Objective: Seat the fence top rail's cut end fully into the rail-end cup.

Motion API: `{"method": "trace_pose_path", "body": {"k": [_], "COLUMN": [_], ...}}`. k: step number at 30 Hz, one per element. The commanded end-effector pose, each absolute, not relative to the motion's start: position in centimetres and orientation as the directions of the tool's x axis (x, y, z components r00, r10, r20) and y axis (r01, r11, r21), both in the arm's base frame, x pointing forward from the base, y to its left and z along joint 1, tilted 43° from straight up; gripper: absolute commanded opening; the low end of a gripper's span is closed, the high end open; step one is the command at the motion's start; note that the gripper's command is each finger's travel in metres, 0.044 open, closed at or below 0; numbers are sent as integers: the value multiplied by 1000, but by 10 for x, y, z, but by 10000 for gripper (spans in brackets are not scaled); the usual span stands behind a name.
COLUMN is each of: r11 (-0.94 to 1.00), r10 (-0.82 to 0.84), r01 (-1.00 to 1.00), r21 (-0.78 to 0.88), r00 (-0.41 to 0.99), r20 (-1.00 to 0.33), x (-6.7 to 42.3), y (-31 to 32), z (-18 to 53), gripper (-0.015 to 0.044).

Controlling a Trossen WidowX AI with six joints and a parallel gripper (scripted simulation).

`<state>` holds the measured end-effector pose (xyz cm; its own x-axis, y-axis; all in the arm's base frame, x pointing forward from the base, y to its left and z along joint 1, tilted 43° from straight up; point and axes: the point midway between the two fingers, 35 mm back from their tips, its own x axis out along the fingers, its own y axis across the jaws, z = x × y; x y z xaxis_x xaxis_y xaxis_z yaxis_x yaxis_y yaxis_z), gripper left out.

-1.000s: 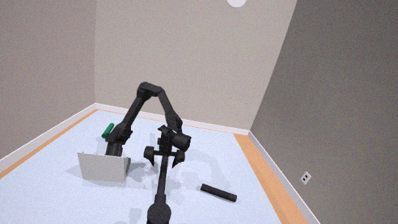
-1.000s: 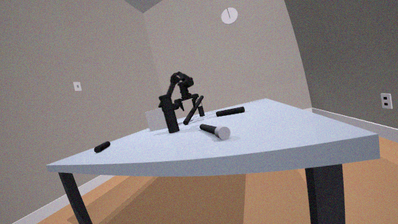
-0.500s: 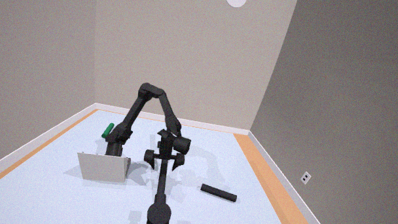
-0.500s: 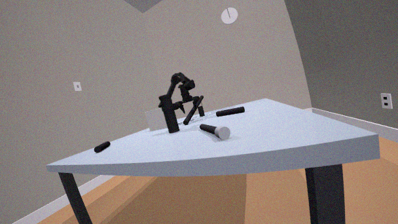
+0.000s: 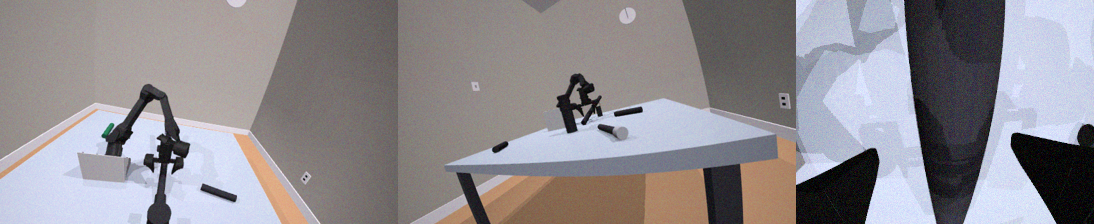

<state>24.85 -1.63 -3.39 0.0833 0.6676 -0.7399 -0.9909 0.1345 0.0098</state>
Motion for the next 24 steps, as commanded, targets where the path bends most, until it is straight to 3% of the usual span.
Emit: {"method": "trace_pose_path", "body": {"k": [1,9,18,24], "r11": [136,136,136,136], "r10": [675,676,676,676], "r01": [-990,-991,-991,-991], "r21": [23,23,23,23], "r00": [76,76,76,76], "r20": [-734,-733,-733,-733], "x": [247,246,246,246], "y": [-10,-3,-3,-3], "z": [-40,-47,-47,-47], "gripper": [440,440,204,164]}}
